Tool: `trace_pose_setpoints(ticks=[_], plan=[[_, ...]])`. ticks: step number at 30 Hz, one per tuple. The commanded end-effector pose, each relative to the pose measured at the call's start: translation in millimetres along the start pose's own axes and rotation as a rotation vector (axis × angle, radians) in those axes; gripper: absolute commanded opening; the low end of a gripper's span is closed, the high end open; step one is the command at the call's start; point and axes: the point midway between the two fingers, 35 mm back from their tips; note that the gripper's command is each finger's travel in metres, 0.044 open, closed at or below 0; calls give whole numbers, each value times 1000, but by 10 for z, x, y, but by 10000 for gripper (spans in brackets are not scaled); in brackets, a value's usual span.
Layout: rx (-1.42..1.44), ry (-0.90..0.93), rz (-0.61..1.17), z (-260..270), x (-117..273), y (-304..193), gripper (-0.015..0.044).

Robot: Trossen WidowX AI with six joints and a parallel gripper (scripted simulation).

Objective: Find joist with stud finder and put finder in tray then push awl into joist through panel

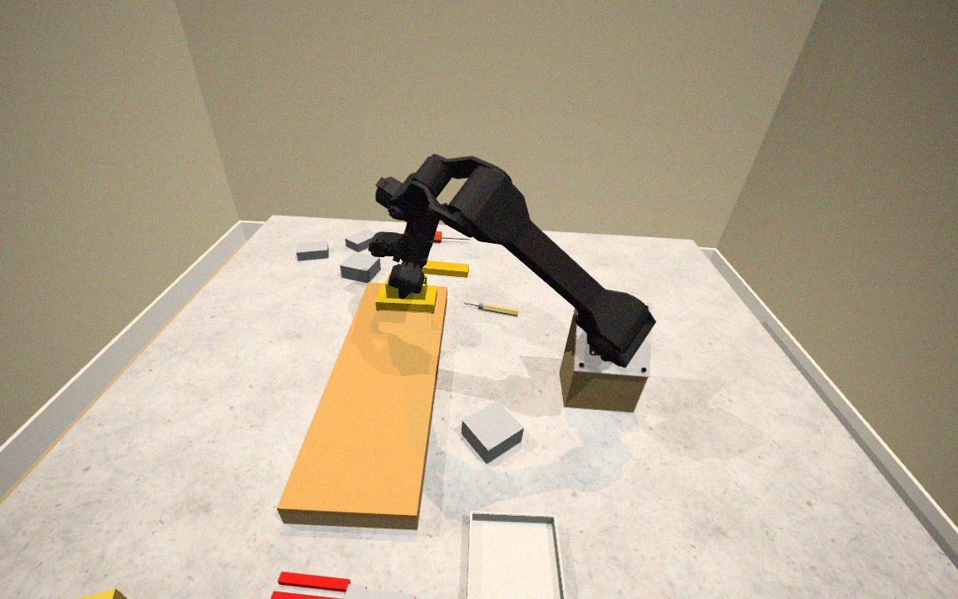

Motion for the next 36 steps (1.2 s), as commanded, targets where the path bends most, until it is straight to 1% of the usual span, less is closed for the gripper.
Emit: trace_pose_setpoints(ticks=[1, 16, 25, 36], plan=[[6, -6, -6, -21, 123, 60, 0], [6, -12, -4, -42, 958, 261, 0], [22, -13, -2, 25, 965, 292, 0], [186, -22, 21, 741, 918, 529, 0]])
Point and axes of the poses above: the point midway between the two fingers, 35 mm back from their tips, its own x axis back along the fingers, its own z axis across the jaws, y = z × x, and after that the axes turned 3 degrees about -x, right-handed
